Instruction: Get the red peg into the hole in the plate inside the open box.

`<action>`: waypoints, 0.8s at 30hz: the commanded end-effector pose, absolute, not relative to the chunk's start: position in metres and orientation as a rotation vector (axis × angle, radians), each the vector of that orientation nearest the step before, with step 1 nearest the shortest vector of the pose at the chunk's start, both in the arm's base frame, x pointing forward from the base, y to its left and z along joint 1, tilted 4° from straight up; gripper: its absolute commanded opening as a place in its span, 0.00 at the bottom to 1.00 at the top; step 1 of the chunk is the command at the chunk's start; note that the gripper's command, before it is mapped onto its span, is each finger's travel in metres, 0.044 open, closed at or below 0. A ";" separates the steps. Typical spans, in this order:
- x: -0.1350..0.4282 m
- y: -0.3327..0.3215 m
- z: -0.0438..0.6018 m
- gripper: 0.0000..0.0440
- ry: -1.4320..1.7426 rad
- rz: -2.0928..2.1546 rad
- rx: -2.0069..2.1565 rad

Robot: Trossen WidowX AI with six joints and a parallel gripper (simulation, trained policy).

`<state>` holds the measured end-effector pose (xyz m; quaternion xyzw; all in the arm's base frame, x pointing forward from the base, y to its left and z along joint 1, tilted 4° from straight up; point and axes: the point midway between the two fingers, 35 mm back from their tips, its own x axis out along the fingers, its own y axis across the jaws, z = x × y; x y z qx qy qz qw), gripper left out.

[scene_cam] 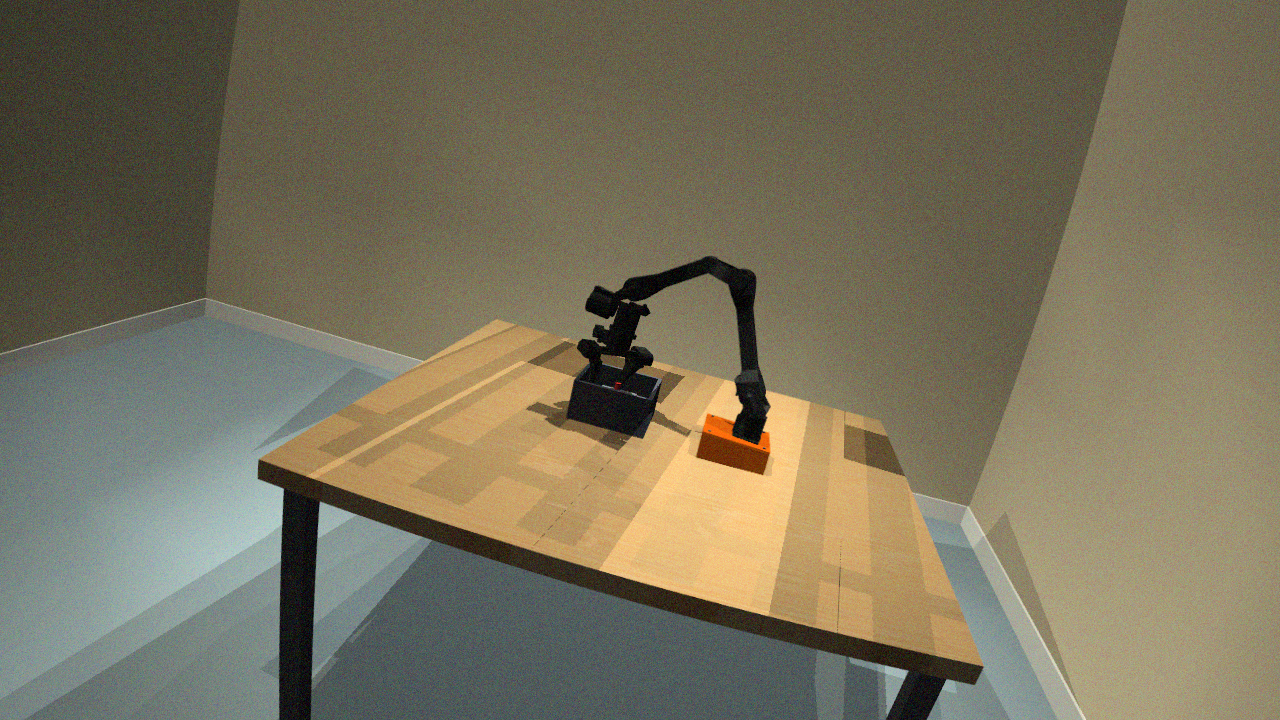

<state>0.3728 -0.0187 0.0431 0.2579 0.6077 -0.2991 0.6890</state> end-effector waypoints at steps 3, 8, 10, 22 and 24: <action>0.392 -0.017 0.051 1.00 1.375 -0.623 0.607; 0.414 -0.010 0.062 1.00 1.358 -0.559 0.635; 0.421 -0.007 0.066 1.00 1.348 -0.535 0.645; 0.439 0.000 0.075 1.00 1.321 -0.482 0.664; 0.439 0.001 0.075 1.00 1.321 -0.481 0.664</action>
